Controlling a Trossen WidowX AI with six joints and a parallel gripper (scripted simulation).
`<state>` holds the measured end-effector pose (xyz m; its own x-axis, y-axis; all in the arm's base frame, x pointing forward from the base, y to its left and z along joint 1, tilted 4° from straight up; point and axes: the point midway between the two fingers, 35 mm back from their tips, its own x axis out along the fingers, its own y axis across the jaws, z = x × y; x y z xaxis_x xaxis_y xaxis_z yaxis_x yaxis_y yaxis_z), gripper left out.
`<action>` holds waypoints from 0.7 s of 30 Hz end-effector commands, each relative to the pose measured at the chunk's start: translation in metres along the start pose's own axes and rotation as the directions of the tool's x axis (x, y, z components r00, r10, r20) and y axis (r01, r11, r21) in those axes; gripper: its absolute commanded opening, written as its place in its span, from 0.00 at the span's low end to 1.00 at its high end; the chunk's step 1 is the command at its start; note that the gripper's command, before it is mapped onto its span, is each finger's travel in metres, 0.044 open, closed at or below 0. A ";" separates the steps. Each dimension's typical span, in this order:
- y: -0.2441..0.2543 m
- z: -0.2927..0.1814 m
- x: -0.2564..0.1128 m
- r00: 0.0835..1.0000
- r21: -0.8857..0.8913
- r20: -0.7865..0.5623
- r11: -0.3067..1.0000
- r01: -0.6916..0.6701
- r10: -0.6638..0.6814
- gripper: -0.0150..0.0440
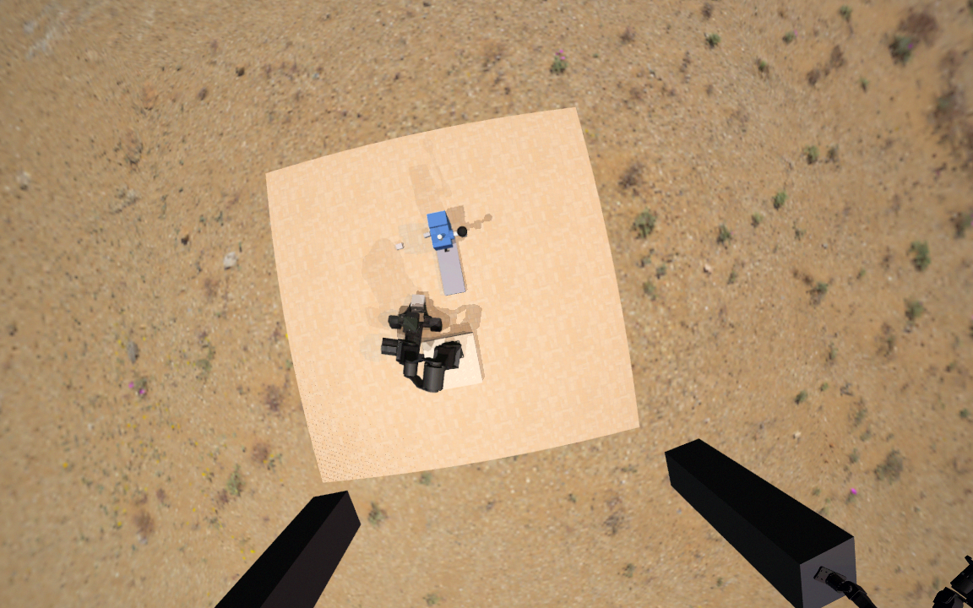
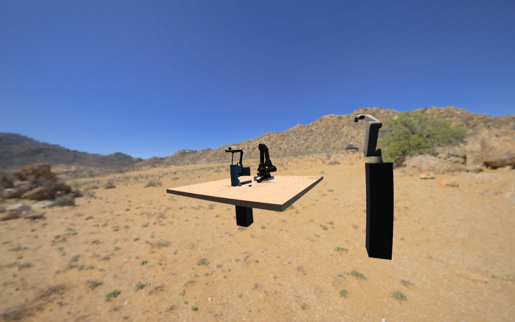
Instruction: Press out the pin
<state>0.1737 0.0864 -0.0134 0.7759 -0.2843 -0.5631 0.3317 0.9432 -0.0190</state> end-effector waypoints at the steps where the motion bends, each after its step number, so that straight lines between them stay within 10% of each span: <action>1: 0.000 0.003 -0.001 1.000 0.003 0.026 1.000 0.002 -0.002 0.25; 15: 0.000 0.003 -0.001 1.000 0.003 0.026 1.000 0.002 -0.002 0.25; 21: 0.000 0.003 -0.001 1.000 0.003 0.026 1.000 0.002 -0.002 0.52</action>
<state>0.1735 0.0862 -0.0114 0.7842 -0.2868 -0.5503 0.3311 0.9434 -0.0197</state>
